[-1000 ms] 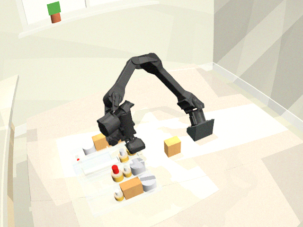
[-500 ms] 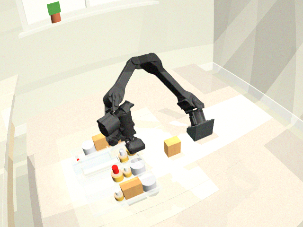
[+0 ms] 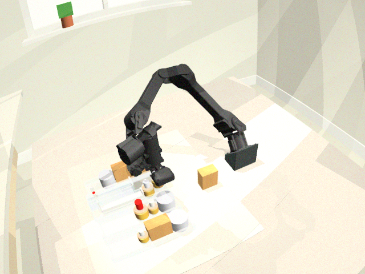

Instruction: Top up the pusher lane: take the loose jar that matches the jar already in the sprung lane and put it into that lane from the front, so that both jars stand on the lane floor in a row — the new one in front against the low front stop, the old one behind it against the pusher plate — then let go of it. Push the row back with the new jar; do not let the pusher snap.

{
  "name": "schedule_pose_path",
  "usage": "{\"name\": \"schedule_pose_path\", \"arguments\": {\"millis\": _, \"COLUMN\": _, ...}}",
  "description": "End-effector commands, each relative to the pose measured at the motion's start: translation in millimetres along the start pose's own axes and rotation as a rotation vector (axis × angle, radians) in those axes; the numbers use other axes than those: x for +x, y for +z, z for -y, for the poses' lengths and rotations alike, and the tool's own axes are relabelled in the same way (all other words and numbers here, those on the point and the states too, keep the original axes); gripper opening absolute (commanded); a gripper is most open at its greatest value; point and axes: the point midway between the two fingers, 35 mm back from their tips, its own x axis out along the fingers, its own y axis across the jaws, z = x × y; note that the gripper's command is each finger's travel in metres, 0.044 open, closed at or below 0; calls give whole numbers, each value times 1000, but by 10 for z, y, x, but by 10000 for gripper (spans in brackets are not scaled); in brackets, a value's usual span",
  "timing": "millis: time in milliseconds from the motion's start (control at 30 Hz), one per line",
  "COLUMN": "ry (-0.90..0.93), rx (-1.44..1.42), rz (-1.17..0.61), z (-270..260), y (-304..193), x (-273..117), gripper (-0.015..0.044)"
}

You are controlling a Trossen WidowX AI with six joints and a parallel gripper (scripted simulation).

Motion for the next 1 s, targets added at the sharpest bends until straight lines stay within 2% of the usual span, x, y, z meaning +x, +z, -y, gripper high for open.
{"name": "schedule_pose_path", "arguments": {"millis": 0, "ry": -7, "rx": 5, "rz": 17, "z": 8, "y": 40, "x": -2, "gripper": 0}}
{"name": "schedule_pose_path", "arguments": {"millis": 967, "ry": -7, "rx": 5, "rz": 17, "z": 8, "y": 43, "x": 63, "gripper": 0}}
